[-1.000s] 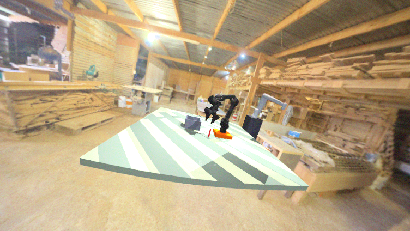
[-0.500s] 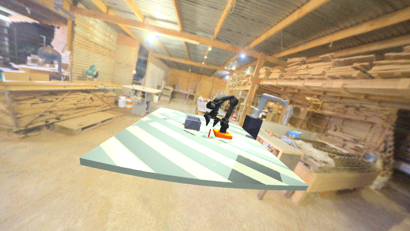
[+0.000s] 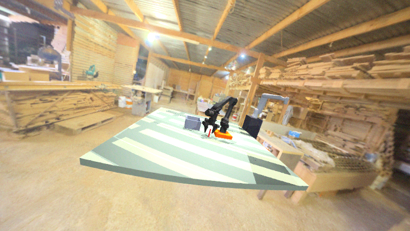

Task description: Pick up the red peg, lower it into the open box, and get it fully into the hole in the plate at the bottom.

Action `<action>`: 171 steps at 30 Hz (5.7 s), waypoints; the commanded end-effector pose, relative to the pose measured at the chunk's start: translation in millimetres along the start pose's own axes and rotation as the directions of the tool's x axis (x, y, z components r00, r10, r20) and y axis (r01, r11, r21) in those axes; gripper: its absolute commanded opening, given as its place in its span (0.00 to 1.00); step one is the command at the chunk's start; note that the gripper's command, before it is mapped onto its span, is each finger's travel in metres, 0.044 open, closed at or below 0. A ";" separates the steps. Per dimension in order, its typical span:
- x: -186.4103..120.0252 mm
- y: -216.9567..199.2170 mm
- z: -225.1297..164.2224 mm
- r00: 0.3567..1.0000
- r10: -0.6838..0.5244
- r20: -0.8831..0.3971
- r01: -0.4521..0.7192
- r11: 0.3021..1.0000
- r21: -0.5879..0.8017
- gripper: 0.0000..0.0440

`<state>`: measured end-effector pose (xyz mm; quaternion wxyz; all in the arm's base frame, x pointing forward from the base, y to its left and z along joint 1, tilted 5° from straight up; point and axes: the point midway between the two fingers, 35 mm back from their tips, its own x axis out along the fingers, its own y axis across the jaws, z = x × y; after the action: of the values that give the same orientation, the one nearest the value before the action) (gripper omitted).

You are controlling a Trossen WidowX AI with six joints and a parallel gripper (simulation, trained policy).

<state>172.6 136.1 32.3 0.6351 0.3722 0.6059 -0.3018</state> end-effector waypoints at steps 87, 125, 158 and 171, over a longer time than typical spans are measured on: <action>-79.4 52.8 209.3 0.954 0.141 0.266 -0.164 0.984 0.067 0.02; -46.0 65.6 231.3 0.985 -0.002 0.172 0.008 0.999 -0.032 0.28; -51.0 82.4 261.0 0.990 -0.039 0.134 0.057 0.990 -0.132 0.27; -48.2 85.8 282.8 0.994 -0.053 0.100 0.067 0.988 -0.142 0.23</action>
<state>391.3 -54.0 88.4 0.6834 0.2918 0.6001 -0.2961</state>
